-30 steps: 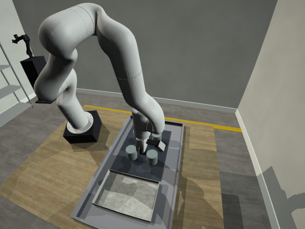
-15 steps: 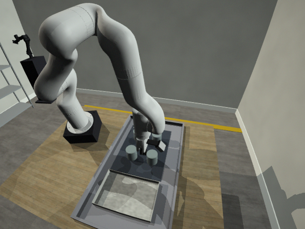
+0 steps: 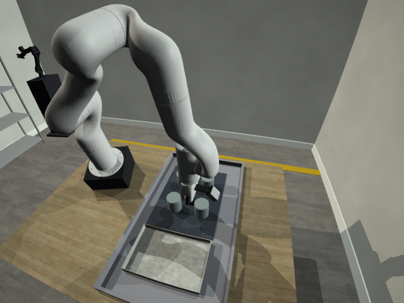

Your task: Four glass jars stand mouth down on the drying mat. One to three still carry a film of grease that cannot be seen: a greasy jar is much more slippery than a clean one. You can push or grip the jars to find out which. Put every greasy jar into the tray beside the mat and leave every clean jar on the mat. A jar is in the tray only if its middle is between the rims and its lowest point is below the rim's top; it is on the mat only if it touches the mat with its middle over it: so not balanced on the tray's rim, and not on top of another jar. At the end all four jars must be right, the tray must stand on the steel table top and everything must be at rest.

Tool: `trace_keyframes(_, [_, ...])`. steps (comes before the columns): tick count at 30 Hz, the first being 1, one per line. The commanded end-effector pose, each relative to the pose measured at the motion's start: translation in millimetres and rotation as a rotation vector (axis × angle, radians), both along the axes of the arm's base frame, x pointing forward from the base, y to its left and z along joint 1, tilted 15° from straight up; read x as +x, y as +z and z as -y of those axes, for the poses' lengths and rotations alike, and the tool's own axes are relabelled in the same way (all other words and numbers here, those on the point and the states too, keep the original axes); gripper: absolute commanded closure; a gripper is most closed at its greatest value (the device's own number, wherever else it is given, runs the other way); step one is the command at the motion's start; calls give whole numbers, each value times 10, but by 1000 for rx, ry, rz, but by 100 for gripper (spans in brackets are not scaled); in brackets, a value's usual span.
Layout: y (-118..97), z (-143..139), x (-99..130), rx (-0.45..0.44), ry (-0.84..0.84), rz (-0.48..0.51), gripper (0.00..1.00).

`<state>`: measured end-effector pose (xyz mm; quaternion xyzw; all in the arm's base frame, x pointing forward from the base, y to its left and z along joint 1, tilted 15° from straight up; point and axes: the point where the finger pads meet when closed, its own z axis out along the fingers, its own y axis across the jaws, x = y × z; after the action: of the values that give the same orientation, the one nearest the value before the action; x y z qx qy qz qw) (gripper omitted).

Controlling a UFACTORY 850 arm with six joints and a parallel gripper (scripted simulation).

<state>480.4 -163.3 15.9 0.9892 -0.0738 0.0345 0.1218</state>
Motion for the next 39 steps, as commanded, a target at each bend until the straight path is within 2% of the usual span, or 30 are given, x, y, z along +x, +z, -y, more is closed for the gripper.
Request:
trace_keyframes(1, [10,1,15,0,0,1,100])
trace_keyframes(39, [49,-2,58,0,0,1,100])
